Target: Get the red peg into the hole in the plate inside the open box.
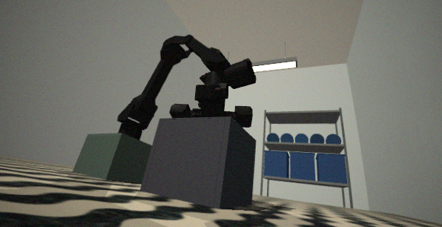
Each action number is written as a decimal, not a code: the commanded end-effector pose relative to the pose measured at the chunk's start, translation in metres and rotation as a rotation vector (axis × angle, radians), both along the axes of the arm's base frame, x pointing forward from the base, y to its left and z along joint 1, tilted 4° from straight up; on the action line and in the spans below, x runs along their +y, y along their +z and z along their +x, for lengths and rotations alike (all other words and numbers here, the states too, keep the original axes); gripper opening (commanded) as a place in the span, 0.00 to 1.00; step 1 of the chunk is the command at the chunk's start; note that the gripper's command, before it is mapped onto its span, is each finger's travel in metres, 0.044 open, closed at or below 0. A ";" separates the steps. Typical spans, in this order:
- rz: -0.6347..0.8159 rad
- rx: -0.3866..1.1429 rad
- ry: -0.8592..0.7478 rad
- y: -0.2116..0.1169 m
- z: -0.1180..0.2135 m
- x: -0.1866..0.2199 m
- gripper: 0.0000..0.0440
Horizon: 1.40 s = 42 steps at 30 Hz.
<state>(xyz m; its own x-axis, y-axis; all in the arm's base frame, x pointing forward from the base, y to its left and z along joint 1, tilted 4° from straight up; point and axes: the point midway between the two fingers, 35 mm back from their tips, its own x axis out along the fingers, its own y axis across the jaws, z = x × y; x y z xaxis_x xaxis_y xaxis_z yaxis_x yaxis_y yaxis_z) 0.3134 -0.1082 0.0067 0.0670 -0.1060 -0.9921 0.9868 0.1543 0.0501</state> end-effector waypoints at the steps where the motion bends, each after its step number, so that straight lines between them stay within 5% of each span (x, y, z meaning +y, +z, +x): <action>1: -0.001 0.022 0.020 -0.009 -0.002 -0.001 0.05; 7: 0.000 0.044 0.040 -0.019 -0.001 -0.002 0.26; 42: 0.280 0.001 0.045 -0.001 0.017 -0.017 0.41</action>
<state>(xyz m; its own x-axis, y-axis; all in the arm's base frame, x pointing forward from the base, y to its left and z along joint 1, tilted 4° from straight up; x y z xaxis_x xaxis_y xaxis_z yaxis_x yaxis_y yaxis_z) 0.3288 -0.1219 0.0039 0.0604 0.1581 -0.9856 0.9796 0.1802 0.0889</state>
